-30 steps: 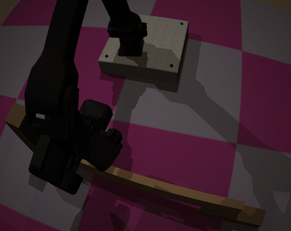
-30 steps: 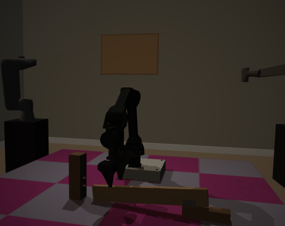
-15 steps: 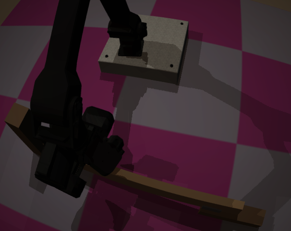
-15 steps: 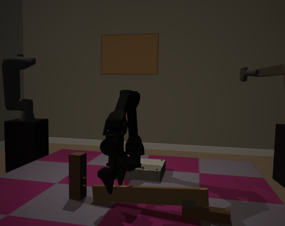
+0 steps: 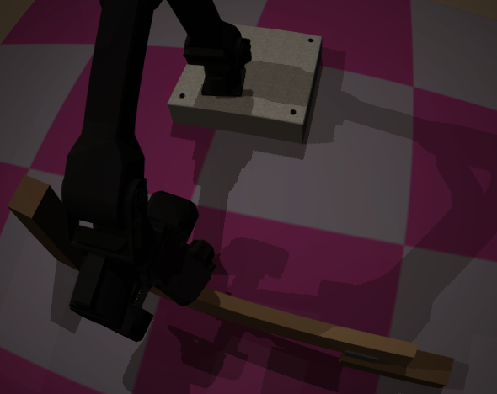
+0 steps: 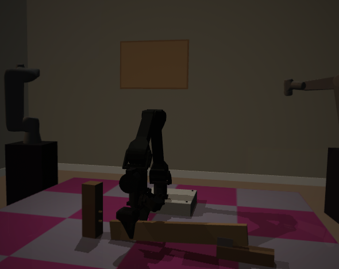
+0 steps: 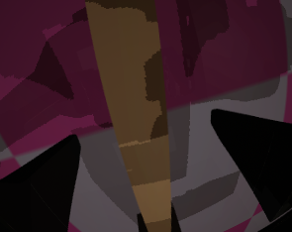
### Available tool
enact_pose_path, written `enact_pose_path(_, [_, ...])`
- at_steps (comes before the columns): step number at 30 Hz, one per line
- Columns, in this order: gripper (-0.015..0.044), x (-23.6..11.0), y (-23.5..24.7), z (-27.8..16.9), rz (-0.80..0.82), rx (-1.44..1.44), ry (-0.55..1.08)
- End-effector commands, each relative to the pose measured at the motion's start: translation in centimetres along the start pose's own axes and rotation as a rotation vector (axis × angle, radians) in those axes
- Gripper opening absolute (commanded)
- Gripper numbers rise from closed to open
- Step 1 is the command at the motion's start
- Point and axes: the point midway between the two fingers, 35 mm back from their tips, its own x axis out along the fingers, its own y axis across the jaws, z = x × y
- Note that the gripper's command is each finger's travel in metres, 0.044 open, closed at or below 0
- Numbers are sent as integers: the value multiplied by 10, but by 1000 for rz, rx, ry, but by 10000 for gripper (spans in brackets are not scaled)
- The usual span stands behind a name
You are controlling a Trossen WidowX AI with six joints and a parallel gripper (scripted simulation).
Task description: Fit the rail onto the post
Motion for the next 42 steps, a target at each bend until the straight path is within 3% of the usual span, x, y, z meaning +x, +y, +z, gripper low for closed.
enact_pose_path(1, [440, 9, 3, 0, 10, -6, -2])
enact_pose_path(4, [440, 12, 3, 0, 10, -6, -2])
enact_pose_path(18, [72, 12, 3, 0, 10, -6, -2])
enact_pose_path(27, [0, 12, 3, 0, 10, -6, -2])
enact_pose_path(42, [0, 9, 3, 0, 10, -6, -2])
